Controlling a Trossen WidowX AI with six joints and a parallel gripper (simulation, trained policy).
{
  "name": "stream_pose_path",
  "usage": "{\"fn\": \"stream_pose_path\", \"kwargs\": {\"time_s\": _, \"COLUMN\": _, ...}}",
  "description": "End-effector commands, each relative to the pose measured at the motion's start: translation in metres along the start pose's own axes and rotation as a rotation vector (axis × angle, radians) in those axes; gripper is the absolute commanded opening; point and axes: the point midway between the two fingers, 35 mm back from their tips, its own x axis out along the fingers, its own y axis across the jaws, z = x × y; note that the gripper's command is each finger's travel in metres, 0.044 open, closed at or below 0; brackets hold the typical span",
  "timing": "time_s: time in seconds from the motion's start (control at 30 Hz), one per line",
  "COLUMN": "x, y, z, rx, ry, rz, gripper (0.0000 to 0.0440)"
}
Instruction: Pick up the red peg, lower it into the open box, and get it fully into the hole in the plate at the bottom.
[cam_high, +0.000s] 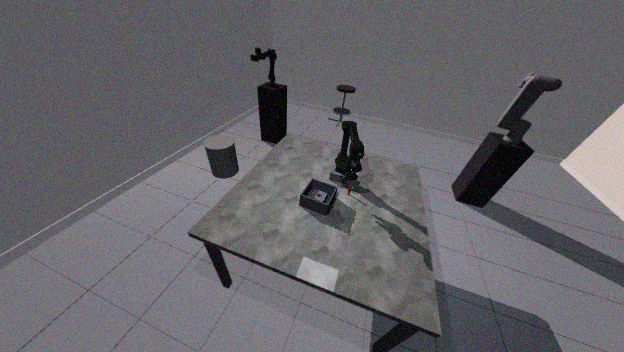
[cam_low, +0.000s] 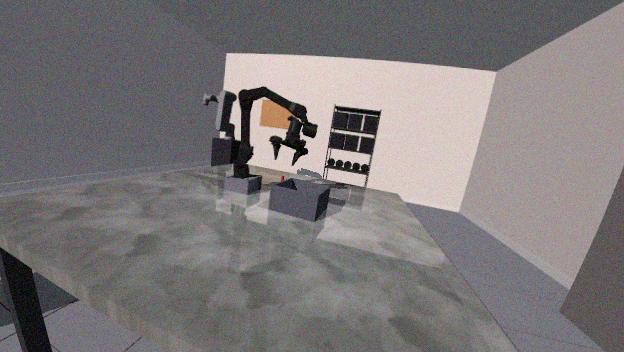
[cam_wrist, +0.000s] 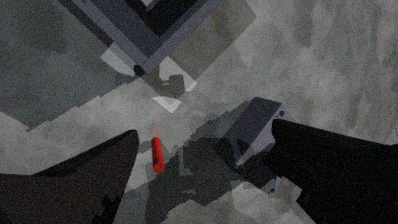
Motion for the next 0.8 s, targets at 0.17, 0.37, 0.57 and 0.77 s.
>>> {"fn": "stream_pose_path", "kwargs": {"time_s": 0.17, "x": 0.012, "y": 0.011, "z": -0.049, "rx": 0.006, "ry": 0.047, "rz": -0.028, "gripper": 0.0440}}
{"fn": "stream_pose_path", "kwargs": {"time_s": 0.37, "x": 0.027, "y": 0.021, "z": -0.066, "rx": -0.008, "ry": 0.045, "rz": -0.024, "gripper": 0.0440}}
{"fn": "stream_pose_path", "kwargs": {"time_s": 0.57, "x": 0.047, "y": 0.031, "z": -0.075, "rx": -0.028, "ry": 0.031, "rz": -0.007, "gripper": 0.0440}}
{"fn": "stream_pose_path", "kwargs": {"time_s": 0.77, "x": 0.071, "y": 0.042, "z": -0.079, "rx": -0.043, "ry": 0.015, "rz": 0.021, "gripper": 0.0440}}
